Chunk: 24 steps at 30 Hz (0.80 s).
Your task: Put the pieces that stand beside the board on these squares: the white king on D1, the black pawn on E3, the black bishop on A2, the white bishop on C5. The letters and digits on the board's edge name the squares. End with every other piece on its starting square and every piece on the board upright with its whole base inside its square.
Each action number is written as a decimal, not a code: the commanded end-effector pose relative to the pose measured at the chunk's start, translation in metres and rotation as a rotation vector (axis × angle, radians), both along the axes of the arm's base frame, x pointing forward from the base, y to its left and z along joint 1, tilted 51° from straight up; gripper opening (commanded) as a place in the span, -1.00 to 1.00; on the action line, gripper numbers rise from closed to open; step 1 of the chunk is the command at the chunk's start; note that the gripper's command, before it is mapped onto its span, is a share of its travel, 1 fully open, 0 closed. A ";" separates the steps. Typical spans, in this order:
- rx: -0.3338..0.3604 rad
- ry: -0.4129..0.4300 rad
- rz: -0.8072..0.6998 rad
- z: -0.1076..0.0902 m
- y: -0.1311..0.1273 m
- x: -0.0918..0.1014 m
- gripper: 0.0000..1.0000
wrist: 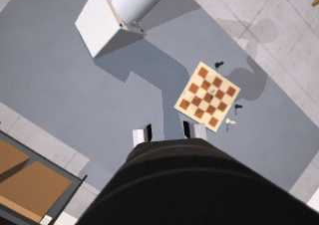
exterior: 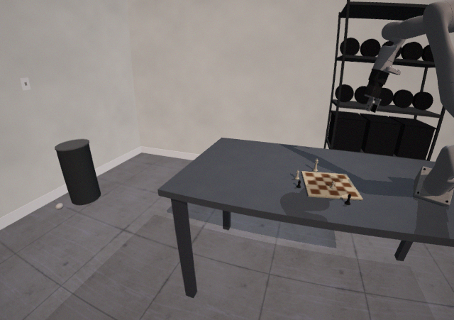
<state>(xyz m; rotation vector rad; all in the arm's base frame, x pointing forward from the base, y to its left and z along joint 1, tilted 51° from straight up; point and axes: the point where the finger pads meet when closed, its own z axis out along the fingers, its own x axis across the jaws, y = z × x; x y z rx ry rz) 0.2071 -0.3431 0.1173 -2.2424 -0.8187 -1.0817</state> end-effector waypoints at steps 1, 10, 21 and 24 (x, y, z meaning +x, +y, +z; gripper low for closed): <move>-0.002 0.000 -0.001 0.000 -0.001 0.000 1.00; -0.002 0.000 -0.001 0.000 -0.001 0.000 1.00; 0.012 0.006 -0.019 -0.002 0.001 0.002 1.00; 0.042 0.017 -0.044 -0.007 0.006 0.002 1.00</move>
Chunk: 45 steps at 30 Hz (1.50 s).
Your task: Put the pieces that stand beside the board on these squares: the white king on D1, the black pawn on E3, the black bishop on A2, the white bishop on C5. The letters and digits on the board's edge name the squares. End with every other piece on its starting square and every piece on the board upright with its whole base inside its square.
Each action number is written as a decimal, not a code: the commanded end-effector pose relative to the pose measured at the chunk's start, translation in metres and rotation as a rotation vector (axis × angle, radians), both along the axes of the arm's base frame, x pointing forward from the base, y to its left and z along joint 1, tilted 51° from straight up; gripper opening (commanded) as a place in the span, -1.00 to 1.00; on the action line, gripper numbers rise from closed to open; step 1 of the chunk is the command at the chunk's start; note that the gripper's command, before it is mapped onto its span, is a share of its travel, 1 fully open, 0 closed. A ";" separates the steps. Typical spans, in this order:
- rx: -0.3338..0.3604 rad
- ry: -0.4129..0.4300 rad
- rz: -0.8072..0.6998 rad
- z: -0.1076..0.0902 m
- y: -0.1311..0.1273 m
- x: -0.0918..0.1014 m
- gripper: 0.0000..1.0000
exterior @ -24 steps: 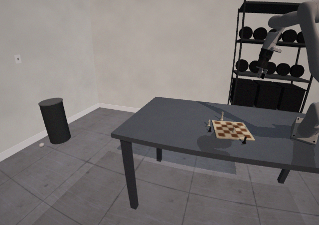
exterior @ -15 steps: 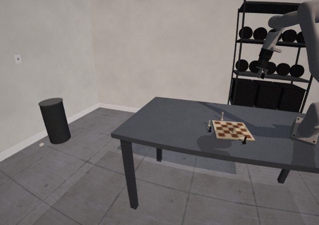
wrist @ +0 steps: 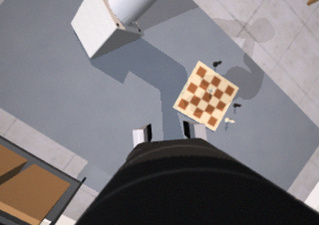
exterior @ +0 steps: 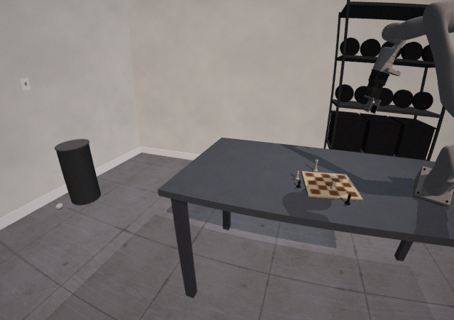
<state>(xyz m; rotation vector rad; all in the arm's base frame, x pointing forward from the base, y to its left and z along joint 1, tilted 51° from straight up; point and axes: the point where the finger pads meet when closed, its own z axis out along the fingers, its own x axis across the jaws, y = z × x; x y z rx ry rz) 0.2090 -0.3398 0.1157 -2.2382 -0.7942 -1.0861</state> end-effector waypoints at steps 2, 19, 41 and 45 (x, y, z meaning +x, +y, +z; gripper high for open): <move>0.063 0.026 -0.059 -0.011 0.010 0.001 1.00; 0.757 0.386 -0.562 -0.078 0.144 0.021 1.00; 1.501 1.119 -1.023 -0.094 0.298 0.015 1.00; 1.502 1.127 -1.013 -0.091 0.302 0.014 1.00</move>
